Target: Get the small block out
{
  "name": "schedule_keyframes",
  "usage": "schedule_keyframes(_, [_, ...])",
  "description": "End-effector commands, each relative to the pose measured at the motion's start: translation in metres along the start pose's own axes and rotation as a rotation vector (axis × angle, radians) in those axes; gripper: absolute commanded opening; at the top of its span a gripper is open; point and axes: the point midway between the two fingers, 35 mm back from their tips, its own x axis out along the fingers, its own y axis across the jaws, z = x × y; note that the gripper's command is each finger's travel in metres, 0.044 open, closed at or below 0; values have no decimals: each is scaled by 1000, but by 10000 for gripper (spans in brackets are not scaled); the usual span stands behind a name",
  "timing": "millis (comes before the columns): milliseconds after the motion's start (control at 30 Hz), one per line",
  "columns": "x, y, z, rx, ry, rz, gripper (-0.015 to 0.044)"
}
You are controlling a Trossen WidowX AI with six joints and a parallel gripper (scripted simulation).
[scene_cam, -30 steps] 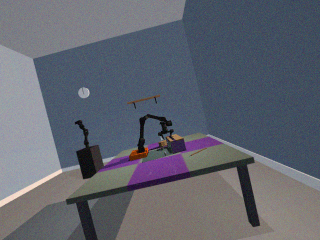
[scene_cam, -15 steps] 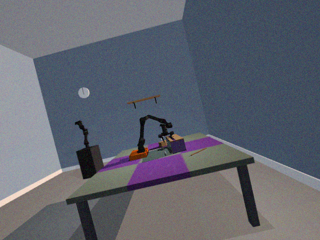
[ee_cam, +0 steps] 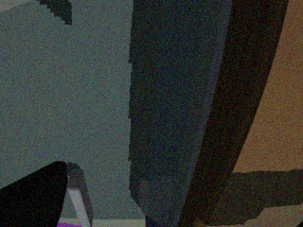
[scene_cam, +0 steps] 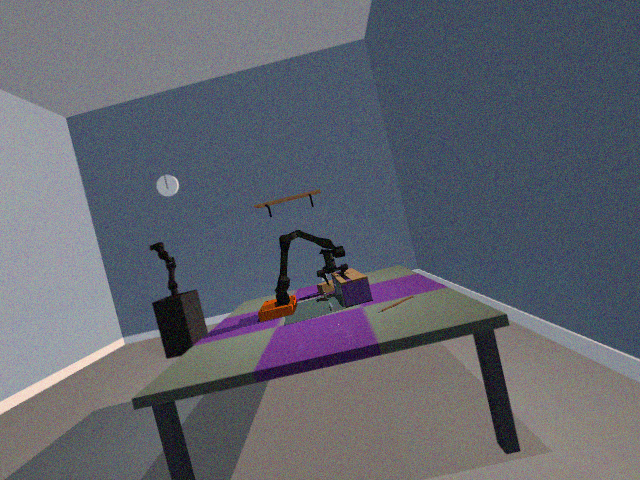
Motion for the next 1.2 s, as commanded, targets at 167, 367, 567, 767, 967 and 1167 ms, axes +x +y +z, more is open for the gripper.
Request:
schedule_keyframes(167, [8, 0, -22, 0, 4, 0, 400])
schedule_keyframes(367, [13, 0, -35, 0, 6, 0, 400])
schedule_keyframes(567, [17, 0, -49, 0, 7, 0, 400])
schedule_keyframes(767, [22, 0, -62, 0, 8, 0, 400])
schedule_keyframes(967, [26, 0, -75, 0, 9, 0, 400])
schedule_keyframes(1167, [31, 0, -88, 0, 11, -1, 400])
